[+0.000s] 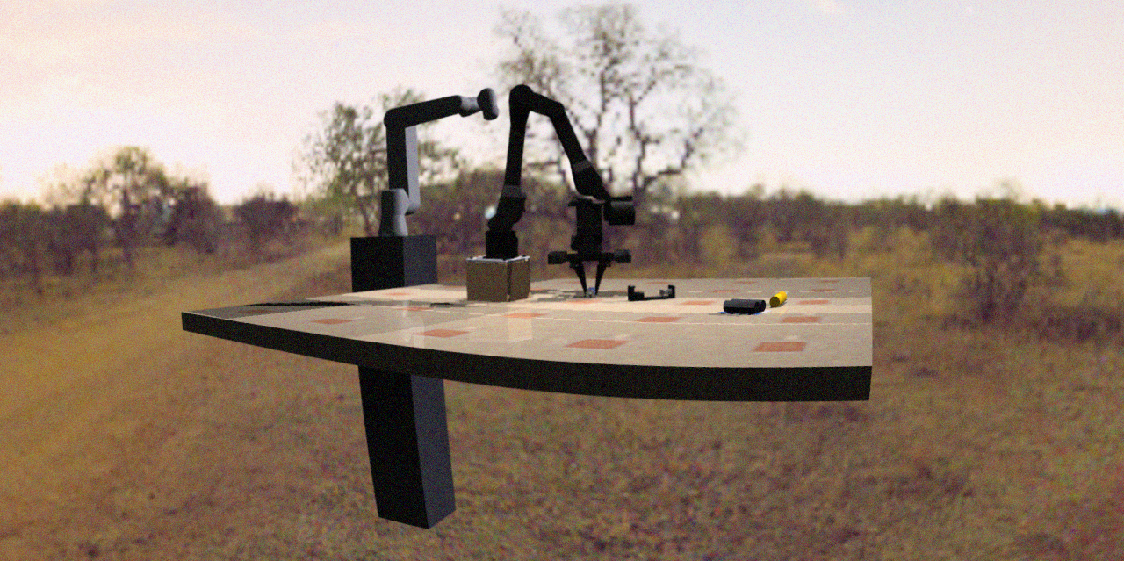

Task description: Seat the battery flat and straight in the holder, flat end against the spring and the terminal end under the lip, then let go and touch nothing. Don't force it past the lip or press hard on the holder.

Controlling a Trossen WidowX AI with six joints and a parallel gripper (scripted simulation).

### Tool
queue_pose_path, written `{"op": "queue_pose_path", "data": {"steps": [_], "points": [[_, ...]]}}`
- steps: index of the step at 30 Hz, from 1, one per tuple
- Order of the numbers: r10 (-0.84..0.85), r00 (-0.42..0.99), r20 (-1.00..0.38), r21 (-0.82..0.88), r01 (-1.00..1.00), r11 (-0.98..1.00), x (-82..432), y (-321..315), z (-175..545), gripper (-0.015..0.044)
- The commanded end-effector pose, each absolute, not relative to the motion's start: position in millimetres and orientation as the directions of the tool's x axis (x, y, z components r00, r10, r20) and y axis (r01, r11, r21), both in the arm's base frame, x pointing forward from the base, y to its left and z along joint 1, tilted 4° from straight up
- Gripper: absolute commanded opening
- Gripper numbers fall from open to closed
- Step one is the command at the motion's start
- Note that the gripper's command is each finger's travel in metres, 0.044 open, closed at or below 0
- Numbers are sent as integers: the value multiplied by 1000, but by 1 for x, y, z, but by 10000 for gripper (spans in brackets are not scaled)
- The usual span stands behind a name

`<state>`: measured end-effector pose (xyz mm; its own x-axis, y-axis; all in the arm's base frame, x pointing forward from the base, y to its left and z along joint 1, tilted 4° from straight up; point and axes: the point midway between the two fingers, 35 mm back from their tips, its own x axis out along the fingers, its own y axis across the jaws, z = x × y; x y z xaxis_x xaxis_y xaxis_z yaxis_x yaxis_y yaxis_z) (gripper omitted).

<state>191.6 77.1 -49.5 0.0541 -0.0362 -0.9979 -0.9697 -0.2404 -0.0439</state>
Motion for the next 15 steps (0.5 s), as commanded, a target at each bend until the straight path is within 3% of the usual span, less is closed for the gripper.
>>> {"op": "queue_pose_path", "data": {"steps": [1,15], "points": [[-43,51,-998,-39,-969,-246,191,76,-50,65],[-43,52,-998,-40,-970,-238,190,78,0,65]]}}
